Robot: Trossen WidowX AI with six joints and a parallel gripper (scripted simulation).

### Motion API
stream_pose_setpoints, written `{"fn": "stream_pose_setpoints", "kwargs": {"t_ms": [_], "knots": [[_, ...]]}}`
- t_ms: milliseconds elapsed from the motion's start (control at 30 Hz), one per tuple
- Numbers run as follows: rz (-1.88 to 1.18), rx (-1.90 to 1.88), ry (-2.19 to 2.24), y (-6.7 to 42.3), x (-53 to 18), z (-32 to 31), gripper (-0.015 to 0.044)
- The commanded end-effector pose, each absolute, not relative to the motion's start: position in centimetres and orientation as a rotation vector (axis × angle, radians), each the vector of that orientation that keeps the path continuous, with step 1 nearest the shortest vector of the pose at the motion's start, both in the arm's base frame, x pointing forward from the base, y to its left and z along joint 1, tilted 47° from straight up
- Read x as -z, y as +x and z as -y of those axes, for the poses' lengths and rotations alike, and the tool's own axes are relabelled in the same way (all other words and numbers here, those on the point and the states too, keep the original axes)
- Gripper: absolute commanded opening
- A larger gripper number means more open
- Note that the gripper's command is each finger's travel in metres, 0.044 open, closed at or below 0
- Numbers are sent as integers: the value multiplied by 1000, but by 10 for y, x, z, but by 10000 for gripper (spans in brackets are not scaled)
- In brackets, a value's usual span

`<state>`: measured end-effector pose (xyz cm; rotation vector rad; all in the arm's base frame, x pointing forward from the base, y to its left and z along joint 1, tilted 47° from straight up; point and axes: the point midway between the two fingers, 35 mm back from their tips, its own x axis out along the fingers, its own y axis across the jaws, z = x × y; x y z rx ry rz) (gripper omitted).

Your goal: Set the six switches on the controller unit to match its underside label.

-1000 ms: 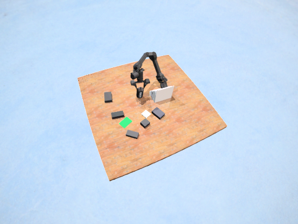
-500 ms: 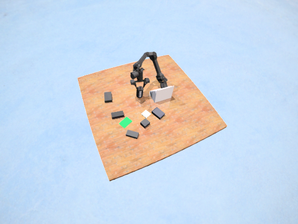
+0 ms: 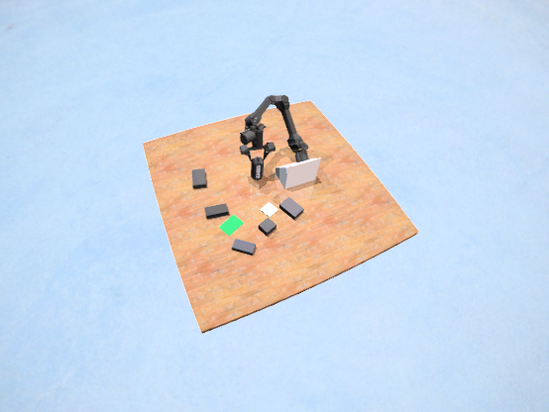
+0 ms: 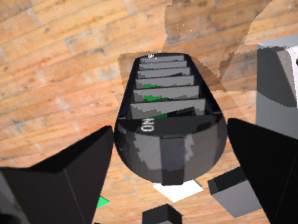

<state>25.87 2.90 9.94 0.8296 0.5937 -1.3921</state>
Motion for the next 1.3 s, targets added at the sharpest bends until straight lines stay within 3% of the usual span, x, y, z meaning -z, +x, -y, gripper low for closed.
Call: {"fn": "stream_pose_setpoints", "kwargs": {"t_ms": [0,1267], "knots": [[-573,1408,811,259,-103,-21,337],[-505,1436,745,256,-119,3,338]]}}
